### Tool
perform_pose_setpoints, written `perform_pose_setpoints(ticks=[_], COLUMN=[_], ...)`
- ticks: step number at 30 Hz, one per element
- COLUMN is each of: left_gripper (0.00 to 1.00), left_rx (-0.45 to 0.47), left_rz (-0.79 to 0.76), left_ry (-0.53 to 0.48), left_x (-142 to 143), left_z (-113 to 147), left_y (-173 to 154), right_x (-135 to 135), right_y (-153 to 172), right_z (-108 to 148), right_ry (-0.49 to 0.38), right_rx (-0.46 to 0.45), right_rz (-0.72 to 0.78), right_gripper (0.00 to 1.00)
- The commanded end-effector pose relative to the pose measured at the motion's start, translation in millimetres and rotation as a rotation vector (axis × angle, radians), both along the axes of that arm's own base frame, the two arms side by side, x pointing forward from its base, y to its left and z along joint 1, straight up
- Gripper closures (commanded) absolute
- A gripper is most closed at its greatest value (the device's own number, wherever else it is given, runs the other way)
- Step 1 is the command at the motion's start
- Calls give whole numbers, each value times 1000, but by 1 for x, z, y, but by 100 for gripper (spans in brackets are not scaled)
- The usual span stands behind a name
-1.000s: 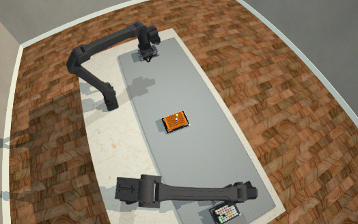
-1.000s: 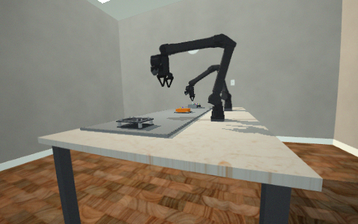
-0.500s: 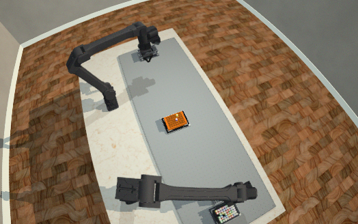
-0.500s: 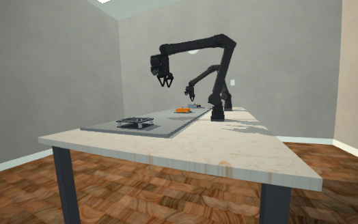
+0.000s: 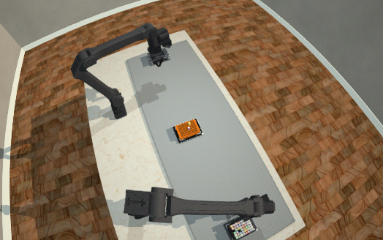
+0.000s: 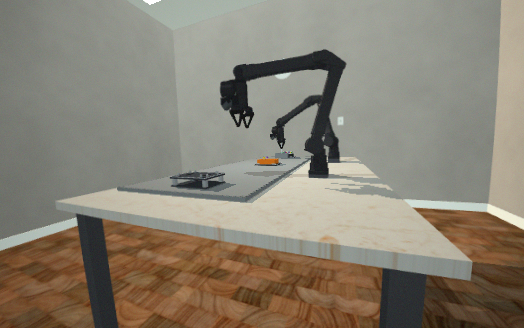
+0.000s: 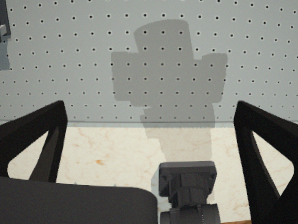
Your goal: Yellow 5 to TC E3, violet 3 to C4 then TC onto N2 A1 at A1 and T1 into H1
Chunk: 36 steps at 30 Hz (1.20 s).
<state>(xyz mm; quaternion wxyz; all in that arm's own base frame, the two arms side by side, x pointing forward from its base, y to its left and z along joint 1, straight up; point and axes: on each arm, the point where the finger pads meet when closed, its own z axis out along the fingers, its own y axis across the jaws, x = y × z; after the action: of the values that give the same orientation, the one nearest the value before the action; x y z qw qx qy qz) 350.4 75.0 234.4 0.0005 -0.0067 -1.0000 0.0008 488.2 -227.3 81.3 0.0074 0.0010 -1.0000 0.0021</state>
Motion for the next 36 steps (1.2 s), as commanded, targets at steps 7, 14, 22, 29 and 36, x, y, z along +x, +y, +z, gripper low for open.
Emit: perform_pose_setpoints(ticks=[7, 14, 22, 29, 36], left_gripper=[0, 0, 0, 0, 0], left_rx=[9, 9, 9, 9, 9], left_rz=[-1, -1, -1, -1, -1], left_ry=[-36, -36, -36, -36, -36], left_x=[9, 9, 9, 9, 9], left_z=[14, 14, 14, 14, 14], left_y=[2, 2, 2, 2, 2], right_x=[10, 10, 10, 10, 15], right_y=[-6, -6, -6, -6, -15], right_z=[14, 14, 14, 14, 41], right_ry=[-33, -33, -33, -33, -67], right_rx=[-16, -16, -16, -16, -33], right_rz=[0, 0, 0, 0, -1], right_gripper=[93, 88, 80, 76, 76])
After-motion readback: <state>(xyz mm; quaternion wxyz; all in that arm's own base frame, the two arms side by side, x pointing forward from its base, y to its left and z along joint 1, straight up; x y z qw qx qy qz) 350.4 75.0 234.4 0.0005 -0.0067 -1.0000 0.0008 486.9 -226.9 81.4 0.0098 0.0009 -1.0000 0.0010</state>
